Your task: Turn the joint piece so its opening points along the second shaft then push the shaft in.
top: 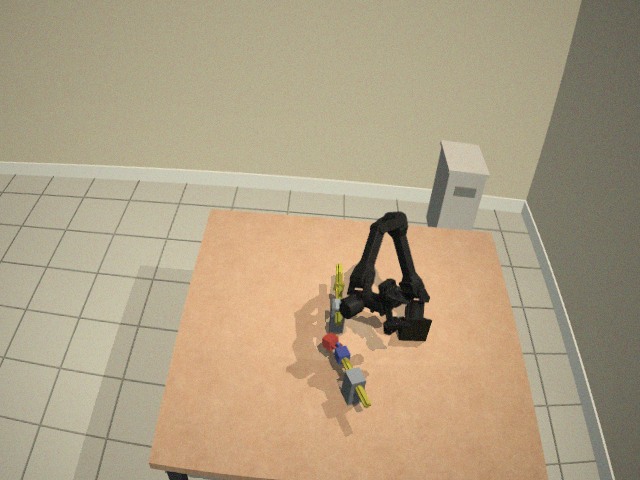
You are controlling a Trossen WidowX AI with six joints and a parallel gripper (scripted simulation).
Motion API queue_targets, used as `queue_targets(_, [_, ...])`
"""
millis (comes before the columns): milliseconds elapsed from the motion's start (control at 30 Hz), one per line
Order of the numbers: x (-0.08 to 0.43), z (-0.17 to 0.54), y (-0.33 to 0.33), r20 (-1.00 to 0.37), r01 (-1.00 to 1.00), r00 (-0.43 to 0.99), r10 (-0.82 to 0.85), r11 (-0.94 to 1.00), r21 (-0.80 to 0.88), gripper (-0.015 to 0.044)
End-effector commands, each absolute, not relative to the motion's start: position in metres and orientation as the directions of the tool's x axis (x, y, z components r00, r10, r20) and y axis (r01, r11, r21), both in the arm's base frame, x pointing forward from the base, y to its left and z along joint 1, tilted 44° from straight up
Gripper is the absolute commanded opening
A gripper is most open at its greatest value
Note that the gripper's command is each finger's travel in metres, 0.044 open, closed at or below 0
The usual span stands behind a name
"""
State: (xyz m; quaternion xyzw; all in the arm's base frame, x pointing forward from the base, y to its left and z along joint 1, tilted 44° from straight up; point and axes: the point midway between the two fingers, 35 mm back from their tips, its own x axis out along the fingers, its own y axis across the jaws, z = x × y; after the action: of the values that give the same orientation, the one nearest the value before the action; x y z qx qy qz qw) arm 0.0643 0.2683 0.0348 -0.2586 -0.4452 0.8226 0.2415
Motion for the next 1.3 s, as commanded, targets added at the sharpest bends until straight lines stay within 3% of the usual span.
queue_targets(0, [0.064, 0.035, 0.268, -0.21, -0.167, -0.75, 0.628, -0.487, -0.857, 0.0426])
queue_targets(267, [0.07, 0.026, 0.27, -0.285, -0.21, -0.758, 0.586, -0.634, -0.744, 0.044])
queue_targets(733, [0.089, 0.006, 0.269, -0.464, -0.316, -0.757, 0.459, -0.88, -0.355, 0.044])
queue_targets(1267, [0.116, -0.012, 0.263, -0.639, -0.468, -0.714, 0.286, -0.873, 0.133, 0.044])
